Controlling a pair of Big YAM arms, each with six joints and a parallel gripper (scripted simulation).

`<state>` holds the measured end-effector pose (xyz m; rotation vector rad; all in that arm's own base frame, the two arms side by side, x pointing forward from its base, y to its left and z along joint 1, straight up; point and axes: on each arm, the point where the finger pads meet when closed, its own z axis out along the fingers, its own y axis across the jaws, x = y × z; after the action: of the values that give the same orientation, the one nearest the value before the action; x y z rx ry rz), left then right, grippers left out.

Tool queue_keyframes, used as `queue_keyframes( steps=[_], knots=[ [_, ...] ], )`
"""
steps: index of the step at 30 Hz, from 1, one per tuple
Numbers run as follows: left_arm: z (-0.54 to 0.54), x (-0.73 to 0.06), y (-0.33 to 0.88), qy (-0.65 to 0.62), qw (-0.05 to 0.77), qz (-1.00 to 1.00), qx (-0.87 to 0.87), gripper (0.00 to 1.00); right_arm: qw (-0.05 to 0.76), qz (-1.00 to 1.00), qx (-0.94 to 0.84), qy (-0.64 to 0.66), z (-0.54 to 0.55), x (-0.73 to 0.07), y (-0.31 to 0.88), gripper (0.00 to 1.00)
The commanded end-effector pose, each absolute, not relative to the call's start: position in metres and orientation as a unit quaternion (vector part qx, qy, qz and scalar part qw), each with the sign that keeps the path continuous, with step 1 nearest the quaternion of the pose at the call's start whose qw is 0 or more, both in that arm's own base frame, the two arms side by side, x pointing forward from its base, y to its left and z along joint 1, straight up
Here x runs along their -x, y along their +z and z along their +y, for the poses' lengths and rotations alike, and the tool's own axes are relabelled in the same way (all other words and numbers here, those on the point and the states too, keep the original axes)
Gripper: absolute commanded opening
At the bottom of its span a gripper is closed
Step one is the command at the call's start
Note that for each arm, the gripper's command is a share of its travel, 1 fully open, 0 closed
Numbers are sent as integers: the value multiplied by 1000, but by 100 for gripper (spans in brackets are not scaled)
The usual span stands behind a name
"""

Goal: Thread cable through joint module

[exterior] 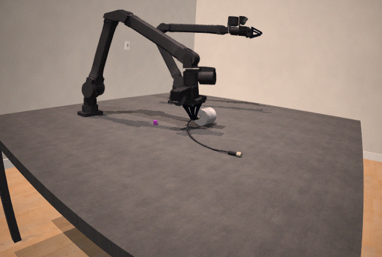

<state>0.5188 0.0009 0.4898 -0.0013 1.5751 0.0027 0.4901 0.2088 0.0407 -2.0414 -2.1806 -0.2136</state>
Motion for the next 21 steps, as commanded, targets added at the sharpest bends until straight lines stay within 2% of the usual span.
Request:
queue_keyframes(
  steps=[1,21],
  knots=[
    [2,-522,502,2,715,699,3,96,58,-727,677,-101,228,-510,65,0],
    [2,-522,502,2,715,699,3,96,56,-726,678,-102,233,-510,68,0]
  ],
)
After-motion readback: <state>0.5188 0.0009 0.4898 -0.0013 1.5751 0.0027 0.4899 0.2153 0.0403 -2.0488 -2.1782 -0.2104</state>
